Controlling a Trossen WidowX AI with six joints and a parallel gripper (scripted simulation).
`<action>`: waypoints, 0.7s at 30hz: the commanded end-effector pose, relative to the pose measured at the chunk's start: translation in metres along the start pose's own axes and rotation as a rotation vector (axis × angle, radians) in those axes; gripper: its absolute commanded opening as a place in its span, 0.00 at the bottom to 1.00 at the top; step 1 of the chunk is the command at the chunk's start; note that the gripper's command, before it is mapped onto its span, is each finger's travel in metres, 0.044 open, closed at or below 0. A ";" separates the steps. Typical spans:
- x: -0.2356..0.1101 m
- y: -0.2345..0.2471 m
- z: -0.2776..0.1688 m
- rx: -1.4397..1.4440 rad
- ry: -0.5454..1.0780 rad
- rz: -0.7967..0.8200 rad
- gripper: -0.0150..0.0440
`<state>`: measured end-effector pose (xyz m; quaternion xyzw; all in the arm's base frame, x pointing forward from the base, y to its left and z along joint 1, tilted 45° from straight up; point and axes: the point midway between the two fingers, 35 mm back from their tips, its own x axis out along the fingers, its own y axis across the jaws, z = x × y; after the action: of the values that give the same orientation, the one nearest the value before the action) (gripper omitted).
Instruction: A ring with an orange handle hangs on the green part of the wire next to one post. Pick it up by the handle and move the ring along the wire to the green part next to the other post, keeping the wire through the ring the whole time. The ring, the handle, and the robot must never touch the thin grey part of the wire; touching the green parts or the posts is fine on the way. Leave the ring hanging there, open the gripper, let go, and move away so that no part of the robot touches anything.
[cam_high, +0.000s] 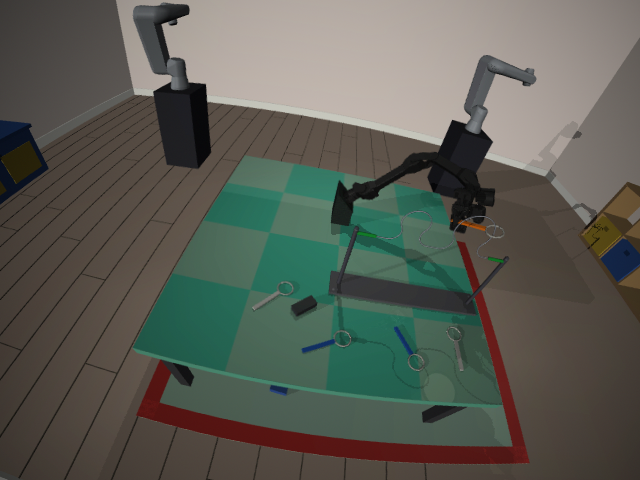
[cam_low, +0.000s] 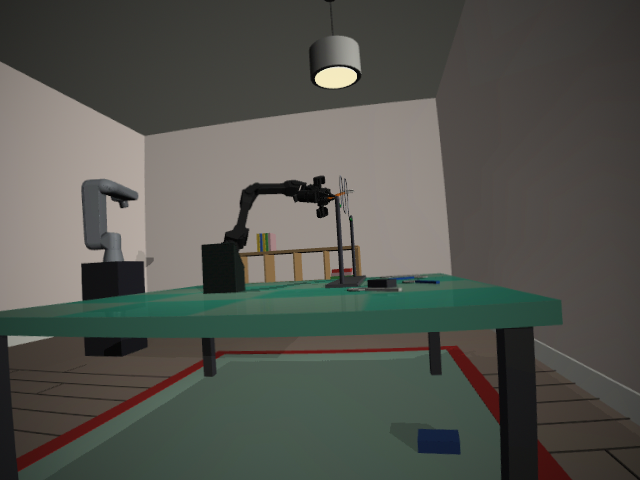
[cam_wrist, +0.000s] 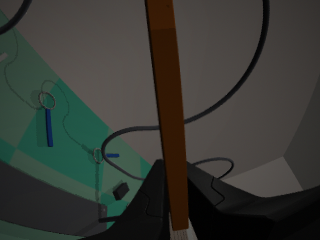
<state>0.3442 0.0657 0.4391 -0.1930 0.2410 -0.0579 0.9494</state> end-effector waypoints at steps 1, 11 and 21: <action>0.000 0.001 0.000 0.046 0.002 0.023 0.00; 0.000 0.008 0.000 0.177 -0.001 0.101 0.00; 0.000 0.014 0.002 0.298 -0.005 0.173 0.00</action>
<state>0.3447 0.0783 0.4351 -0.0476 0.2444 -0.0140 0.9684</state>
